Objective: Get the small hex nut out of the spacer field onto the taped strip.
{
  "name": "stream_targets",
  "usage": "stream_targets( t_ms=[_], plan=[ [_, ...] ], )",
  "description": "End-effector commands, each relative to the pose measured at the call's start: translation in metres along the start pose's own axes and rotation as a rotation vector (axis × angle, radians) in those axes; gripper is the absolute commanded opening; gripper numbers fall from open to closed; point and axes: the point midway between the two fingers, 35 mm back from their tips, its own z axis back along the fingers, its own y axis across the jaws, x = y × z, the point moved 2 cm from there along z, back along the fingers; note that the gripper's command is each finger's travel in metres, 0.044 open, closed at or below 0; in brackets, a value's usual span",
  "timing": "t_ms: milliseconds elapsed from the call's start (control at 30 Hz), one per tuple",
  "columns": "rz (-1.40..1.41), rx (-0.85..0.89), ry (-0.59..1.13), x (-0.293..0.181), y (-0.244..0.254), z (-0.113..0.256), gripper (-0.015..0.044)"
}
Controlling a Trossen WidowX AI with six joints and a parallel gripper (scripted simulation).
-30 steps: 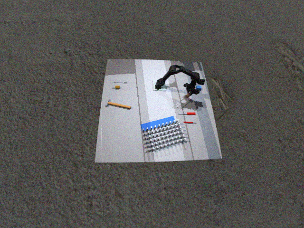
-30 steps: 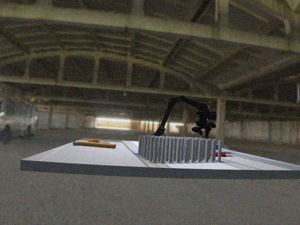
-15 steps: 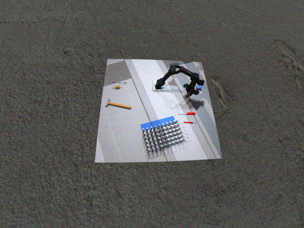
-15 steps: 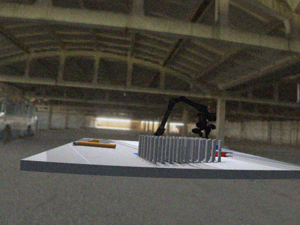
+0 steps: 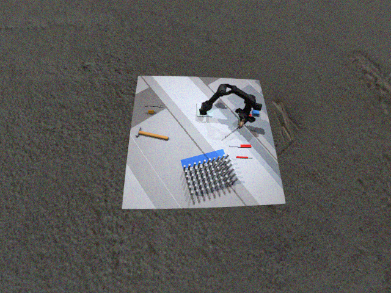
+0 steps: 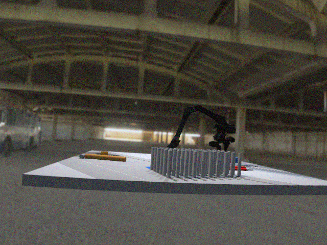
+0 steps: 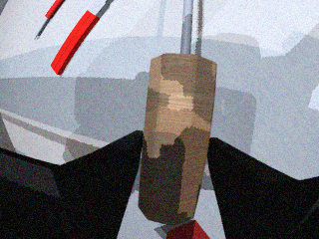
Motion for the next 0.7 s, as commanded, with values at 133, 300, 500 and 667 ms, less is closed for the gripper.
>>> stream_targets(
  t_ms=[133,300,500,667],
  plan=[
    [0.003,0.001,-0.008,0.000,-0.003,-0.007,0.0000],
    [0.003,0.001,-0.008,-0.001,-0.004,-0.011,0.0000],
    [0.003,0.001,-0.008,-0.001,-0.006,-0.014,0.0000],
    [0.003,0.001,-0.008,-0.002,-0.007,-0.018,0.0000]
  ],
)
